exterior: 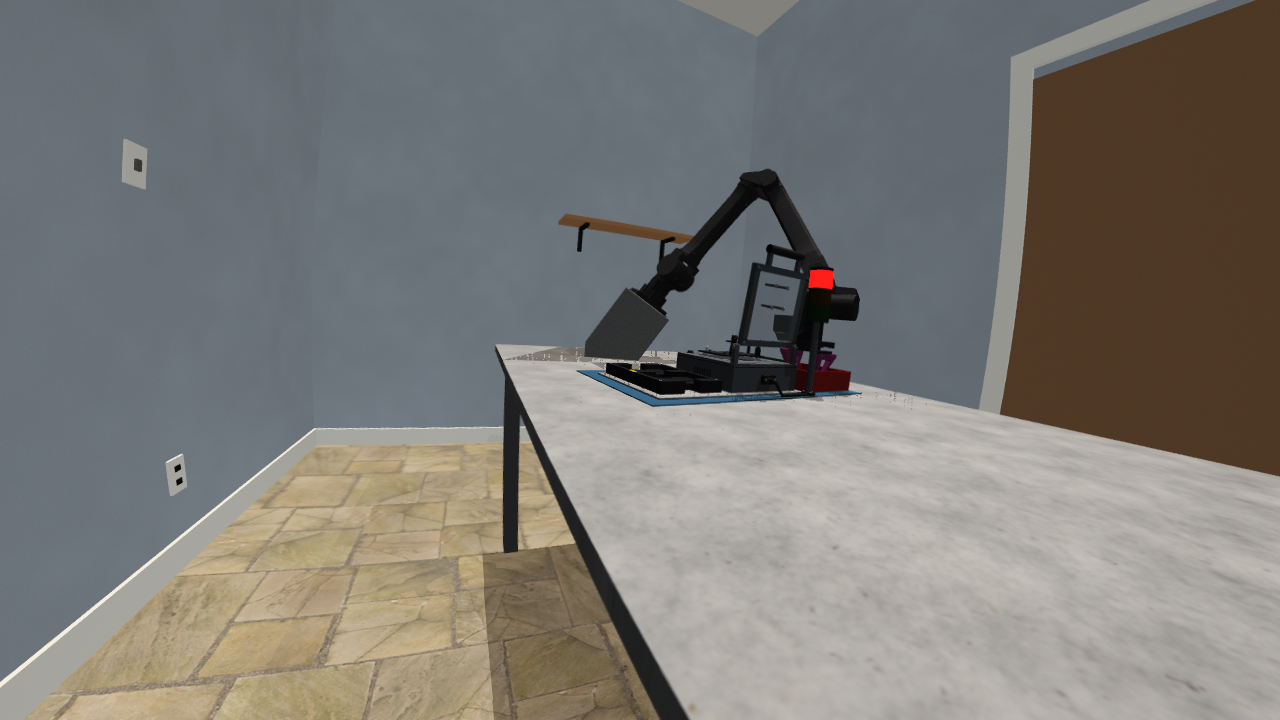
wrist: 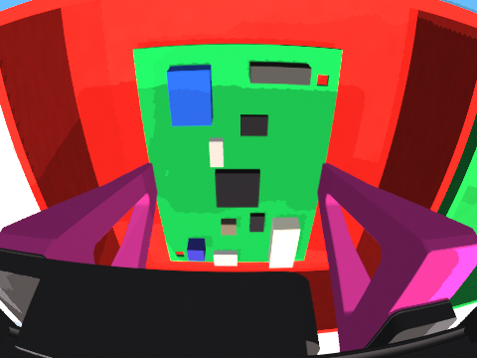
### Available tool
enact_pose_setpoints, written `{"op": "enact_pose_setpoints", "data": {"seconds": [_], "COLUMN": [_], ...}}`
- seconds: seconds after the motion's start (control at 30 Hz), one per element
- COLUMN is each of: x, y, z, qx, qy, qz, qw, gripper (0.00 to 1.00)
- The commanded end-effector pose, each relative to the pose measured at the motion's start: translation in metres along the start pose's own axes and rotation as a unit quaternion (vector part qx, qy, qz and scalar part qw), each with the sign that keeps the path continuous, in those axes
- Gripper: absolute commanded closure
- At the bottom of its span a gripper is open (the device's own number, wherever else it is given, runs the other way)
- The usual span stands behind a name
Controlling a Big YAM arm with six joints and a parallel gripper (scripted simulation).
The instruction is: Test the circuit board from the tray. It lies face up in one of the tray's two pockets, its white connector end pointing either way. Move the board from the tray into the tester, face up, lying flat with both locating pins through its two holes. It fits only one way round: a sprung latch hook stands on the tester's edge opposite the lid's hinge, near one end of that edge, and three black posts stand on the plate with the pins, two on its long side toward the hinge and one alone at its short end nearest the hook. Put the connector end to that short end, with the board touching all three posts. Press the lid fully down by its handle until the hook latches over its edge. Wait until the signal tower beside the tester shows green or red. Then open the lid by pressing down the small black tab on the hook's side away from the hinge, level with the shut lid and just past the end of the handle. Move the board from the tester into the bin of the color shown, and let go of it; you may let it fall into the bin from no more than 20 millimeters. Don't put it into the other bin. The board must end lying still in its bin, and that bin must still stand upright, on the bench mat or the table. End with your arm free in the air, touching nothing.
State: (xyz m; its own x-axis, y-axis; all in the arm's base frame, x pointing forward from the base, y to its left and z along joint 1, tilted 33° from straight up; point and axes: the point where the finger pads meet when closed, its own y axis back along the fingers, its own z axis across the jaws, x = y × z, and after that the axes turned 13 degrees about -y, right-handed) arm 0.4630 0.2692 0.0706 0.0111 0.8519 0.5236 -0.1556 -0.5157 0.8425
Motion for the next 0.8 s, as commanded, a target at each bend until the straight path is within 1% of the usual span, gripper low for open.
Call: {"op": "enact_pose_setpoints", "data": {"seconds": [0.0,0.23,0.33,0.37,0.4,0.77], "x": [0.0097,0.0092,0.0098,0.012,0.012,0.0113], "y": [0.0063,0.0012,0.0019,0.0093,0.0093,0.0088], "z": [0.0121,0.0103,0.0103,0.014,0.0143,0.0132], "qx": [-0.015,-0.012,-0.012,-0.02,-0.021,-0.018], "qy": [0.003,0.003,0.003,0.005,0.005,0.004], "qz": [0.006,0.005,0.006,0.009,0.009,0.008], "qw": [1.0,1.0,1.0,1.0,1.0,1.0], "gripper": [0.28,0.28,0.28,0.28,0.28,0.28]}}
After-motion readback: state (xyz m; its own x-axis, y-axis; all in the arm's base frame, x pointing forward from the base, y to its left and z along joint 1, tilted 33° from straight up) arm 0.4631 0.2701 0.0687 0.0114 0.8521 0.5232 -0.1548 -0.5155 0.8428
